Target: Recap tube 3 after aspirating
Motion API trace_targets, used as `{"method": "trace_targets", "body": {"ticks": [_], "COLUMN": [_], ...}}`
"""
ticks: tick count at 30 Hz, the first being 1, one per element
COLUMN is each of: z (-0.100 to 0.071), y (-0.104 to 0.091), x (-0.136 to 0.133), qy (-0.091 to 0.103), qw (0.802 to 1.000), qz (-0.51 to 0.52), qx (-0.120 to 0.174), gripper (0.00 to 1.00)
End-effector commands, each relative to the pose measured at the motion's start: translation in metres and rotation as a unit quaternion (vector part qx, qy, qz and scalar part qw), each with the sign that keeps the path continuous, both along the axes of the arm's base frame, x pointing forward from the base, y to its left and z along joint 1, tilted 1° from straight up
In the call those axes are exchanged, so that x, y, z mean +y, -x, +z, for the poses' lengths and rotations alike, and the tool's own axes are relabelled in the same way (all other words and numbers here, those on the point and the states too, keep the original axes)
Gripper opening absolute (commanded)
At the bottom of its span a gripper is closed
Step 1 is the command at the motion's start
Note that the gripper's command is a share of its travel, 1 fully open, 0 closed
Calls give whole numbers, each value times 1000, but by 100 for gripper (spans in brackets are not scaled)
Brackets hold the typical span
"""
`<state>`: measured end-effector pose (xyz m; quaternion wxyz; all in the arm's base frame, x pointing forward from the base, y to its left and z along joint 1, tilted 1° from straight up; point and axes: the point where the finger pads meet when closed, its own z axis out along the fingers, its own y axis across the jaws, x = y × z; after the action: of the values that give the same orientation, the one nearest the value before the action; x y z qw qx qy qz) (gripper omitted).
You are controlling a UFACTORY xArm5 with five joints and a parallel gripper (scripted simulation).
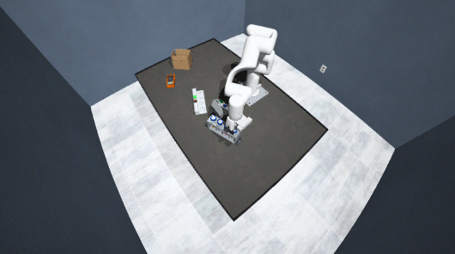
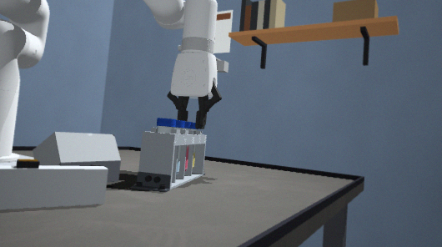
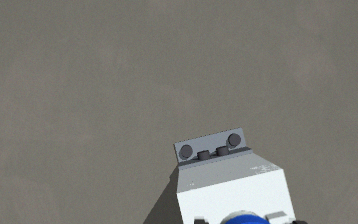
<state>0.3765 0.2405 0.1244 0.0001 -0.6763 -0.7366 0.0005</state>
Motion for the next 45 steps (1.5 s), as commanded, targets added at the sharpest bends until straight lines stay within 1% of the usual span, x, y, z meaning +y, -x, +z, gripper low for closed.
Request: {"method": "trace_targets", "body": {"ticks": [1, 7, 19, 21, 24, 27, 30, 33, 36, 45], "z": [2, 2, 38, 38, 47, 47, 48, 48, 48, 48], "y": [-1, -1, -1, -1, -1, -1, -9, -13, -18, -18], "x": [1, 1, 1, 1, 1, 1, -22, -34, -48, -48], "qy": [4, 4, 4, 4, 4, 4, 5, 5, 5, 6], "qw": [1000, 1000, 1000, 1000, 1000, 1000, 992, 985, 972, 971], "qz": [-1, -1, -1, -1, -1, -1, 123, 174, 236, 241], "qx": [-6, -6, -6, -6, -6, -6, -5, -5, -4, -5], "gripper": [46, 46, 46, 46, 46, 46, 46, 46, 46, 46]}}
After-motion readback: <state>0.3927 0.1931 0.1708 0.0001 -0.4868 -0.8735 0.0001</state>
